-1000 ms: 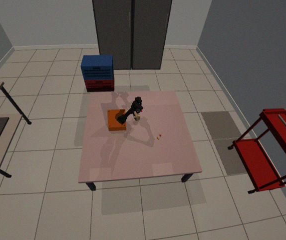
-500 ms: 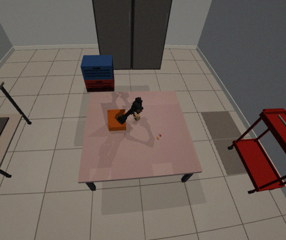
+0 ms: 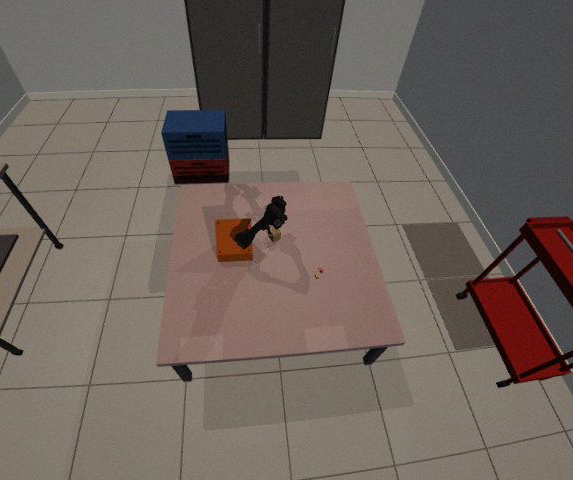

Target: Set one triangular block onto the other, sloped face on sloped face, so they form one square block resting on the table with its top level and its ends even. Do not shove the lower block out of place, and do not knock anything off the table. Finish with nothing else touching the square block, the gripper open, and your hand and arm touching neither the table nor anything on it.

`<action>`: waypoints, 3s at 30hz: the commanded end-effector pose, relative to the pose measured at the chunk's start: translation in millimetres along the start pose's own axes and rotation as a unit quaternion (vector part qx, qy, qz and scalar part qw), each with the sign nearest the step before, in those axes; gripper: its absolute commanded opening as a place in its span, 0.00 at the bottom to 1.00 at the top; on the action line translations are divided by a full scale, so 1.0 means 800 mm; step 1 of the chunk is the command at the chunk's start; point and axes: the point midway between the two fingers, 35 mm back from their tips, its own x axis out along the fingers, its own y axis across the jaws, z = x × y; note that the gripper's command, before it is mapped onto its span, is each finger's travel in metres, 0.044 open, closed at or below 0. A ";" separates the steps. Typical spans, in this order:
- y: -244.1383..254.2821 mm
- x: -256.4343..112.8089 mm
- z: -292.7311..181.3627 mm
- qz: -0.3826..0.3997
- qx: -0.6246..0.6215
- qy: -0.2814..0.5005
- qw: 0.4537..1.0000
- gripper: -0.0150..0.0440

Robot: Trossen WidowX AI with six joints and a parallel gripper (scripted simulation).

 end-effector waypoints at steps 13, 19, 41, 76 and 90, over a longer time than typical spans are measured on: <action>0.000 0.009 0.003 0.001 -0.001 -0.003 1.000 0.25; 0.000 0.009 0.003 0.001 -0.001 -0.003 1.000 0.25; -0.001 0.011 0.003 -0.001 0.000 -0.002 1.000 0.25; 0.000 -0.124 0.001 -0.001 -0.001 0.002 1.000 1.00; 0.005 -0.133 0.000 0.016 0.000 0.005 1.000 1.00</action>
